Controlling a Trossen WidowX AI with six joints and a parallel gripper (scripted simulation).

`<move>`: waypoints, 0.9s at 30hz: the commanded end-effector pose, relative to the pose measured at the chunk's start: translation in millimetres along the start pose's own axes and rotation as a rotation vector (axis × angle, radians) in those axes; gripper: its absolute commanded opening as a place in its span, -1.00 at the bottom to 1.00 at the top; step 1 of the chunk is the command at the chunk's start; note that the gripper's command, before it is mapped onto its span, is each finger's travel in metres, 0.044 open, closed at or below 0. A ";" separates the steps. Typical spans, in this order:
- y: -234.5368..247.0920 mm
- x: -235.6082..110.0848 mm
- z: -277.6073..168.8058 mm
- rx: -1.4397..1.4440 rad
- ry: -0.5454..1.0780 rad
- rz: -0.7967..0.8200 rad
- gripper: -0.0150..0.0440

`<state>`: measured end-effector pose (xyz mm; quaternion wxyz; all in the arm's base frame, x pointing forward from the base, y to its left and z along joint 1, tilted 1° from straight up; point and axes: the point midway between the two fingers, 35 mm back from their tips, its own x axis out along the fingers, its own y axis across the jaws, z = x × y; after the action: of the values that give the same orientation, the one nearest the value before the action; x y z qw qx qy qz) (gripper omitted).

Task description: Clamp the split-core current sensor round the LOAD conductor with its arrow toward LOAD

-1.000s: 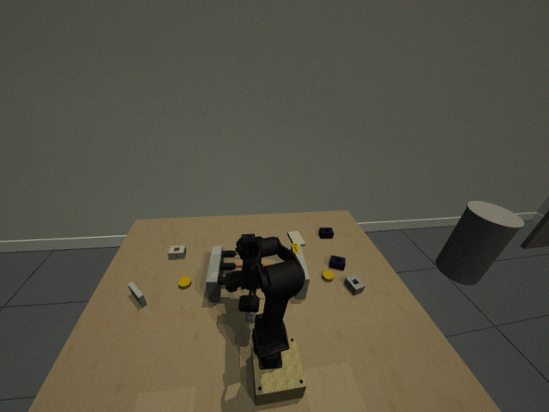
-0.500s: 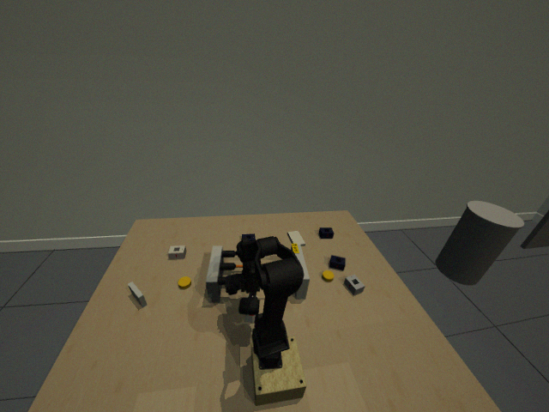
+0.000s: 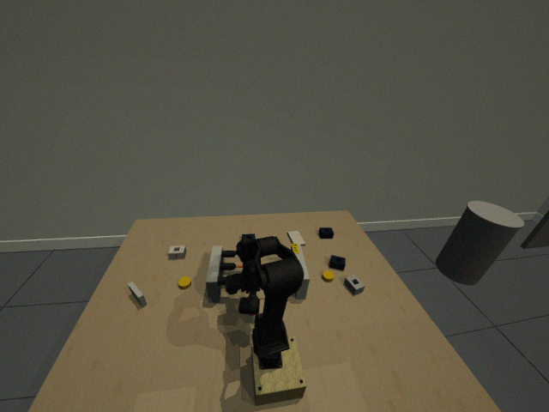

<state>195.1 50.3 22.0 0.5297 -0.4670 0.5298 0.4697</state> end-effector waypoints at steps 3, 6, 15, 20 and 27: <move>-6.6 -23.2 2.6 0.000 -0.006 -0.013 -0.49; -8.4 -38.6 3.3 0.000 -0.006 -0.013 -0.49; -10.9 -82.0 4.3 0.000 -0.008 -0.012 -0.49; -10.4 -105.1 4.1 0.000 -0.008 -0.012 -0.49; -9.9 -121.4 4.0 0.000 -0.008 -0.012 -0.49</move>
<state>205.6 52.3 137.2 0.5328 -0.4674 0.5281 0.4677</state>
